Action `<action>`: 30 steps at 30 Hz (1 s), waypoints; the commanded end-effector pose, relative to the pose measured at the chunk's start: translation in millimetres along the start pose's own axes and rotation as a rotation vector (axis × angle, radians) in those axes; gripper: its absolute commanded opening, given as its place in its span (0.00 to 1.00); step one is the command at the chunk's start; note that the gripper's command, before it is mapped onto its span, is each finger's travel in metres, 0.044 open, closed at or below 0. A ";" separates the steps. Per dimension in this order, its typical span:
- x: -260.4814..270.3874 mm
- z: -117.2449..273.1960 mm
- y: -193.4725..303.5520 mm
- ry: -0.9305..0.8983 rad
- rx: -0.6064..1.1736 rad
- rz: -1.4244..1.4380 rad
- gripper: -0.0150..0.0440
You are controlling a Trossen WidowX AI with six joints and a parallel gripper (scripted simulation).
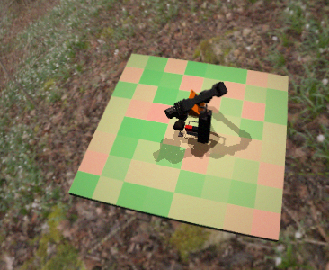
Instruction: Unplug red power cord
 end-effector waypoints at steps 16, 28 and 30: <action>6.7 3.5 20.4 -0.005 -0.004 0.008 0.53; 10.5 3.1 38.2 -0.005 -0.002 0.008 0.53; 10.5 3.1 38.5 -0.005 -0.002 0.008 0.53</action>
Point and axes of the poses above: the point midway between the two fingers, 35 mm back from their tips, its own z axis back along the fingers, its own x axis across the jaws, y = z × x, the point moved 7 cm from there along z, back along the fingers, and after that the axes turned 15 degrees about z, right-handed, at the moved point
